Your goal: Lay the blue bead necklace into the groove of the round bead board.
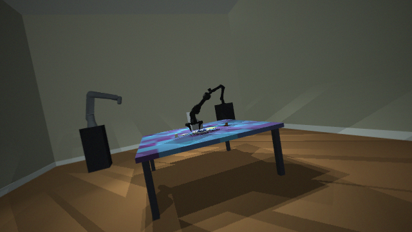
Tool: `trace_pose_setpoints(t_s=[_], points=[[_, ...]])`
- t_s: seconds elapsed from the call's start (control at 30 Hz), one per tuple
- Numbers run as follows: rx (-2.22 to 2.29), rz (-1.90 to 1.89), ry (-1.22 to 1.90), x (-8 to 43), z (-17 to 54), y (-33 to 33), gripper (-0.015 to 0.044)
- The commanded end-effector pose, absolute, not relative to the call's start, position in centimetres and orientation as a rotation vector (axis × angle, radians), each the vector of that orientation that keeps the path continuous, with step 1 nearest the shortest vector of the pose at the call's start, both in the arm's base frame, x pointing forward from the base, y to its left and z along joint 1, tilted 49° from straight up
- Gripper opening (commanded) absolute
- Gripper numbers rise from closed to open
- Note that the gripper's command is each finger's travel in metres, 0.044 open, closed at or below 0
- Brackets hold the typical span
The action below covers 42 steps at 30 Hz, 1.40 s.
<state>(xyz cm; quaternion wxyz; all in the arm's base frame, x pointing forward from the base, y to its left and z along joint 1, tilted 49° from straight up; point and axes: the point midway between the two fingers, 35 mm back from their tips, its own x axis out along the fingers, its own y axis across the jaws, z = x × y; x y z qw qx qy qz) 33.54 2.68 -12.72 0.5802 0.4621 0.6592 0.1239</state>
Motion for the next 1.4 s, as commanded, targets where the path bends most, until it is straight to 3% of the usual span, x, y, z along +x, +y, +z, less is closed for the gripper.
trace_pose_setpoints(t_s=[0.0,0.3,1.37], points=[[0.983,0.376,1.506,33.7,-12.3,2.5,0.0361],[0.352,0.883,1.19,34.5,-9.2,1.6,0.0125],[0.304,0.912,1.154,35.0,-9.9,2.6,0.012]])
